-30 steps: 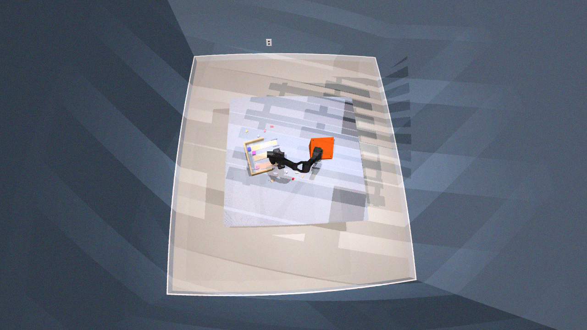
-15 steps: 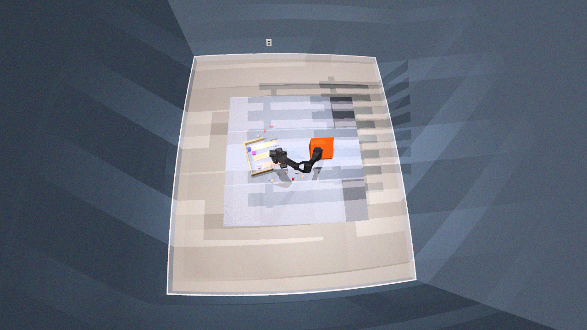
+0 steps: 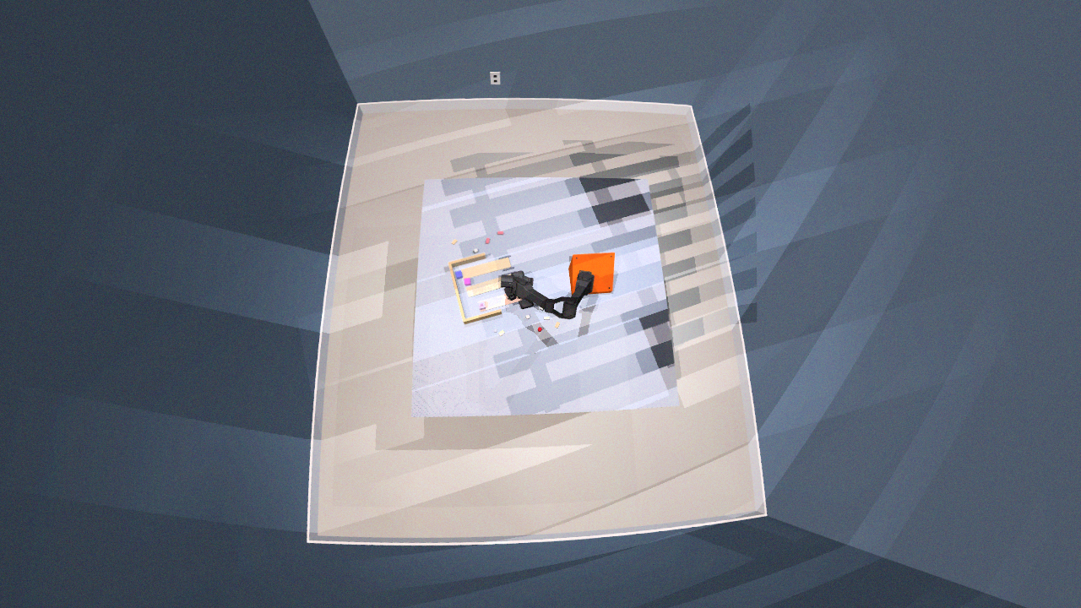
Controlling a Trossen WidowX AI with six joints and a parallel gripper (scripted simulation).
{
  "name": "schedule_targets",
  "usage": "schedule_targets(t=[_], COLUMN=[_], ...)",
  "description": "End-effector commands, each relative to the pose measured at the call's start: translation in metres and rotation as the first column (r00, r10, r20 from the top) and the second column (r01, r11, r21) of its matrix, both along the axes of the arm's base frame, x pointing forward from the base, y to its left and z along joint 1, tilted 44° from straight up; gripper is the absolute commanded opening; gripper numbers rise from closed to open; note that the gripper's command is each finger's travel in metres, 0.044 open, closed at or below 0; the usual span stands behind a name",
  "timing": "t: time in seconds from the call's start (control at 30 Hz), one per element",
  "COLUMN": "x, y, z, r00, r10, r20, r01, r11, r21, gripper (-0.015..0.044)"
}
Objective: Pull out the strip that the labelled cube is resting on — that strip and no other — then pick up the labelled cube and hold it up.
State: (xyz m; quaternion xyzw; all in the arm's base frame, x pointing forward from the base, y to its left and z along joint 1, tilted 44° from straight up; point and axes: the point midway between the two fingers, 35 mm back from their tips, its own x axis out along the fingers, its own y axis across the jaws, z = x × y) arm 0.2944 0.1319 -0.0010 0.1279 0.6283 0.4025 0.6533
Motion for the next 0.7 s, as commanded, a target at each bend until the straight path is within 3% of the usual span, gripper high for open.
schedule_targets(t=[0.0,0.67], x=[-0.011,-0.040], y=[-0.001,-0.011], z=[-0.005,-0.011], r00=[1.000,1.000], r10=[0.010,0.010], r20=[-0.014,-0.016], r01=[-0.010,-0.010], r11=[1.000,1.000], r21=[-0.002,-0.003], gripper=[0.0000,0.0000])
